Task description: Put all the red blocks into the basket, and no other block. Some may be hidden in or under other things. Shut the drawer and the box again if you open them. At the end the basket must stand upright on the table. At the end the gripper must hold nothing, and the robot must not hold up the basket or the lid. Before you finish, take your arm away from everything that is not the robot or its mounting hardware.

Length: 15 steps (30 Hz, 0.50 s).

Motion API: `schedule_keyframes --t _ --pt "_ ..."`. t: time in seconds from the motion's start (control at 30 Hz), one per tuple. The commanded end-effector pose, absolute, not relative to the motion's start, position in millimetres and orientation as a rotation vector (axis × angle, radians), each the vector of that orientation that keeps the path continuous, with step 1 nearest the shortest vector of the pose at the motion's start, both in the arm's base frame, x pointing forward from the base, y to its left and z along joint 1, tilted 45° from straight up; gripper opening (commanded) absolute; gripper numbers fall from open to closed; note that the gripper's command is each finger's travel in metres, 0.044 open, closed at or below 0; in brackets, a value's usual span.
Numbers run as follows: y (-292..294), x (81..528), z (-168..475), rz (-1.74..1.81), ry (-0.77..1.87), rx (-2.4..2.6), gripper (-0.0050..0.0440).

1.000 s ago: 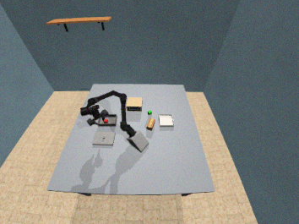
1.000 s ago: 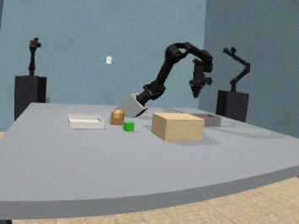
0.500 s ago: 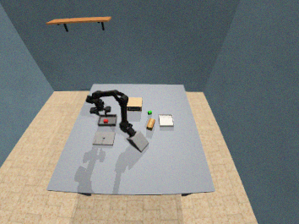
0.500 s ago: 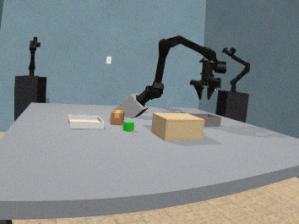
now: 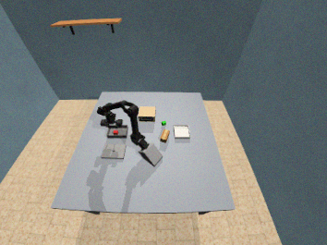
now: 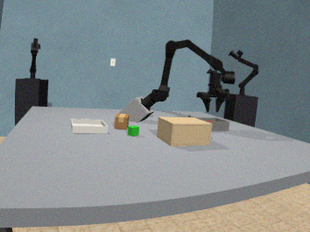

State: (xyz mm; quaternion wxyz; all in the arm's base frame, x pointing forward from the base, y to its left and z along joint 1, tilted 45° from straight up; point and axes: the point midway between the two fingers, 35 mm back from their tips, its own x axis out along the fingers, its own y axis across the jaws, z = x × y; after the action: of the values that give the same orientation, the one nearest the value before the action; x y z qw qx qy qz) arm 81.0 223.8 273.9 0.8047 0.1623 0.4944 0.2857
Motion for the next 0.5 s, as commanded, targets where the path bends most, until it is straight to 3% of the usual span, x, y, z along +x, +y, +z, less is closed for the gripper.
schedule_keyframes --t 0.0,0.47 --pt "242 92 249 0.606 1.066 0.334 0.0291" --pt "256 100 232 0.606 1.066 0.334 0.0291"
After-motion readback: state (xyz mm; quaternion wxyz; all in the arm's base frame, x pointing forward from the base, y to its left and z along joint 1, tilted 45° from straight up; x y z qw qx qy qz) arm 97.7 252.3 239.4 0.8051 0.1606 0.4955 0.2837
